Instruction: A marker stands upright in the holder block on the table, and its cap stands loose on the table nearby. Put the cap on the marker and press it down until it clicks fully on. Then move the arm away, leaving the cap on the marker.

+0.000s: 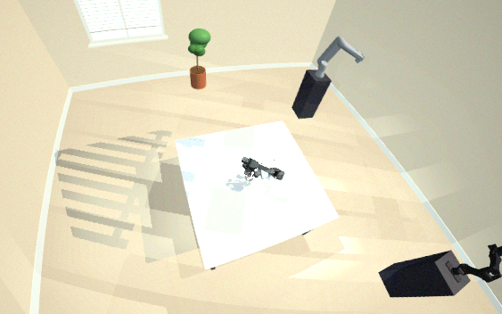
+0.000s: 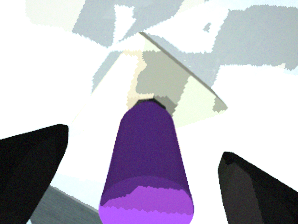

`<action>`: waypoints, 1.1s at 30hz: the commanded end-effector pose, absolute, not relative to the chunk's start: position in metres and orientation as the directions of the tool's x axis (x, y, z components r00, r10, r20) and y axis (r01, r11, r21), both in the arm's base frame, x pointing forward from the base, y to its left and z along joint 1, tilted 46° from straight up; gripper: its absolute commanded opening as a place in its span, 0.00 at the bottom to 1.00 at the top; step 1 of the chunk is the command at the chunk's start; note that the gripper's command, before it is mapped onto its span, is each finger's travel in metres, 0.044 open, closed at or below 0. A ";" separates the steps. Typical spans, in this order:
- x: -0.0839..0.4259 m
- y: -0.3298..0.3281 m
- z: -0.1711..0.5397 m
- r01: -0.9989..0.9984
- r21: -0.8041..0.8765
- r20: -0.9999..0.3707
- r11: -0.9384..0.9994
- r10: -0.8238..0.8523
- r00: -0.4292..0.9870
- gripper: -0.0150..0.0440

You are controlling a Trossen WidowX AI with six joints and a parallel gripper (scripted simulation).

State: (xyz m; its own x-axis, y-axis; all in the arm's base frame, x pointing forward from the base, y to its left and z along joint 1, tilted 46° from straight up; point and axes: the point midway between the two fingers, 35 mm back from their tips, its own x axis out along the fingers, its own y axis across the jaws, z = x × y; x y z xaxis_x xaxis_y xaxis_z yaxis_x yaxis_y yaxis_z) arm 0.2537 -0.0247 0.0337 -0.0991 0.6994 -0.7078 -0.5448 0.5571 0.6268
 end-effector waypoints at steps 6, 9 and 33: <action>0.257 -0.038 0.046 -0.545 0.625 -0.709 0.559 0.698 -0.099 1.00; 0.261 -0.065 0.073 -0.544 0.625 -0.710 0.560 0.697 -0.099 1.00; 0.260 -0.073 0.078 -0.077 0.706 -0.708 0.704 0.699 -0.097 0.25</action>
